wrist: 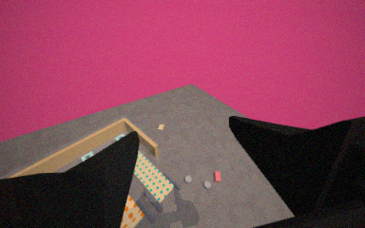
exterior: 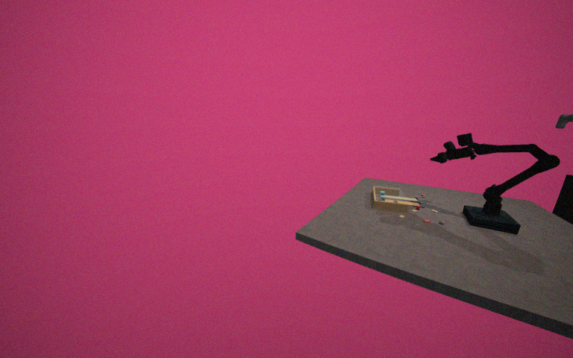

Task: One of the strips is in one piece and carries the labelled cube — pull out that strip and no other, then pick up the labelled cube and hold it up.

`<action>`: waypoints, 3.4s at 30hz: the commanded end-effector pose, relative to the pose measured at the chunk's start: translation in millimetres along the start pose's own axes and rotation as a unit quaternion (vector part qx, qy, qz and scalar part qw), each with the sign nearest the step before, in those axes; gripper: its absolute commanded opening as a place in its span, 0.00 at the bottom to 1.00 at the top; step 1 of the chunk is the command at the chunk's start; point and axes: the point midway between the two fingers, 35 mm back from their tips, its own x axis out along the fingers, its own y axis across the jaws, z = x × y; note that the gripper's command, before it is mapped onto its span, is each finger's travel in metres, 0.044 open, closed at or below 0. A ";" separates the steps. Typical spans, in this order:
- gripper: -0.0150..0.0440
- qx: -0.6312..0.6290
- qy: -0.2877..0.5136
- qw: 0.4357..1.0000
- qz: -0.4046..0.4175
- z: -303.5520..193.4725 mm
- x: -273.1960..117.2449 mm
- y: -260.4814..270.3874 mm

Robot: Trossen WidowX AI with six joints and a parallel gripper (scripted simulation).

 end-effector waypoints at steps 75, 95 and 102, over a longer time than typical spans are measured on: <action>0.25 -0.246 0.522 0.779 0.243 -183.5 172.3 63.2; 0.25 -0.246 0.522 0.779 0.243 -213.8 183.7 66.8; 0.25 -0.246 0.522 0.779 0.243 -217.5 185.1 67.2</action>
